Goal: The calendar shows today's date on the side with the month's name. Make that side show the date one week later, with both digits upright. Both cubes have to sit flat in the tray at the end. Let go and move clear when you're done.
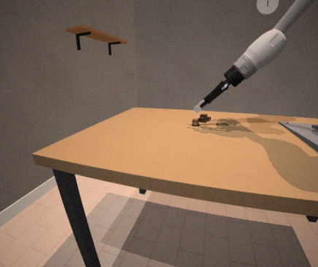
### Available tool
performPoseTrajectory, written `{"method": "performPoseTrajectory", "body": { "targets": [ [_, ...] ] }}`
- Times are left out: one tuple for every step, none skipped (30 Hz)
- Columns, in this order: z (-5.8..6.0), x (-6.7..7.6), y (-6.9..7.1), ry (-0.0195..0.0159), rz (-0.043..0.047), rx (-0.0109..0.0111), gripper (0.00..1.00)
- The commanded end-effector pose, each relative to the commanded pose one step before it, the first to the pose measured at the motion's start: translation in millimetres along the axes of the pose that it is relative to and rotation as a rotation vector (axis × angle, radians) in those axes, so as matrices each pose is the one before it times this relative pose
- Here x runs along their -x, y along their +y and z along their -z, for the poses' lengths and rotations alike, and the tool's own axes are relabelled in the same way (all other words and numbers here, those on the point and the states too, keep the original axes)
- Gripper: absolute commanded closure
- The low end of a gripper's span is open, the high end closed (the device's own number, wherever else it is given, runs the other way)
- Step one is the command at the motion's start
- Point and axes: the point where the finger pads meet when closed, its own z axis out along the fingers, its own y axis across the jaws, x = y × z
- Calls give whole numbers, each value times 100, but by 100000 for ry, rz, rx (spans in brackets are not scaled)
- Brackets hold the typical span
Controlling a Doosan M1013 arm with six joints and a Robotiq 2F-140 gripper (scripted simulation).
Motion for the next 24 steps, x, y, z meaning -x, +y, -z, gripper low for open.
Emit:
{"method": "performPoseTrajectory", "body": {
  "targets": [
    [-265, -262, -3, -19, -7, 23, 65],
    [-103, -103, 0, 0, 0, 0, 65],
    [-109, -109, 0, 0, 0, 1, 65],
    [-114, -113, 0, 0, 0, -1, 65],
    [0, 0, 0, 0, 0, 0, 65],
    [0, 0, 0, 0, 0, 0, 65],
    [-119, -119, 0, 0, 0, 0, 65],
    [-123, -123, 0, 0, 0, 1, 65],
    [-127, -126, 0, 0, 0, -1, 65],
    [-130, -131, 0, 0, 0, 1, 65],
    [-133, -133, 0, 0, 0, 0, 65],
    [-136, -136, 0, 0, 0, 0, 65],
    [-138, -138, 0, 0, 0, 1, 65],
    [-139, -139, 0, 0, 0, -1, 65],
    [-140, -141, 0, 0, 0, 1, 65],
    [-140, -140, 0, 0, 0, -1, 65],
    [-140, -140, 0, 0, 0, 0, 65],
    [-140, -139, 0, 0, 0, 0, 65],
    [-138, -138, 0, 0, 0, 0, 65],
    [-137, -137, 0, 0, 0, 1, 65],
    [-135, -134, 0, 0, 0, -1, 65],
    [0, 0, 0, 0, 0, 0, 65],
    [0, 0, 0, 0, 0, 0, 65],
    [-132, -133, 0, 0, 0, 0, 65]
  ]
}}
